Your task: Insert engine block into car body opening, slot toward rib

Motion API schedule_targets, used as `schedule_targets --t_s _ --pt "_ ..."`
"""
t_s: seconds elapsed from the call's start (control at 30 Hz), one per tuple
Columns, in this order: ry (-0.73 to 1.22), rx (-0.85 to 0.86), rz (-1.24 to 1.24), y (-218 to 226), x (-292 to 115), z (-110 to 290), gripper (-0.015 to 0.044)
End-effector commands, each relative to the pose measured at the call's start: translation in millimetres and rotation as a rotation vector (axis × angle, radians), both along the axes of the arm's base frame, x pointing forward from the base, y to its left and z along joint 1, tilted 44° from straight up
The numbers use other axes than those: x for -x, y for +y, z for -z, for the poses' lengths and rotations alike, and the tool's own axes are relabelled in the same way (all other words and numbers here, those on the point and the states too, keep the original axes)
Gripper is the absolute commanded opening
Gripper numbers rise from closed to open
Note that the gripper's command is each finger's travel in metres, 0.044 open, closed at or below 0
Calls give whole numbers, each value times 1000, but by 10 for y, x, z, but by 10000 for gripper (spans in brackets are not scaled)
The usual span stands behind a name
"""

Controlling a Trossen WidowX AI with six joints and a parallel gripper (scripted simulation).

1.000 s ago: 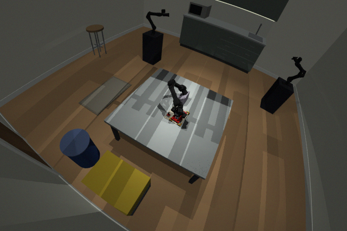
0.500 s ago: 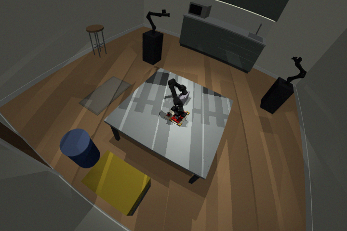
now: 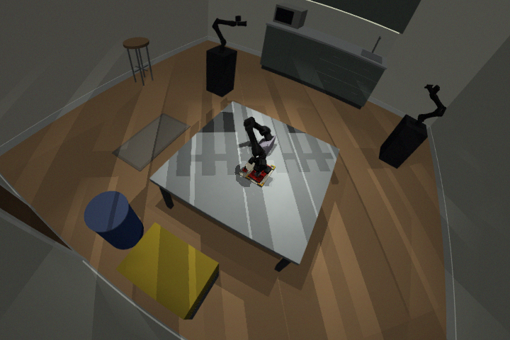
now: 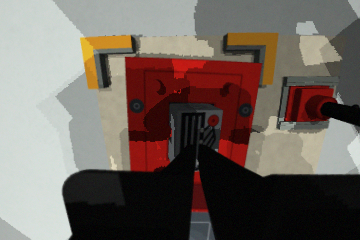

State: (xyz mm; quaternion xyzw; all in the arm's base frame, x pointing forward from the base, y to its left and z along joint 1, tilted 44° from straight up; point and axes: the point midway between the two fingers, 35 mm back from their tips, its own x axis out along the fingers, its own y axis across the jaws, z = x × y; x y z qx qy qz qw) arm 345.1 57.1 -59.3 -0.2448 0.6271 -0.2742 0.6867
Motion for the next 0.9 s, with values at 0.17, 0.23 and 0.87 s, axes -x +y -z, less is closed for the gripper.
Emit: schedule_targets --t_s 0.17,0.23,0.87 --pt "-3 -5 3 4 -3 -5 0" --pt "-3 -5 3 -4 -4 3 0" --pt "-3 -4 3 -42 -7 43 0"
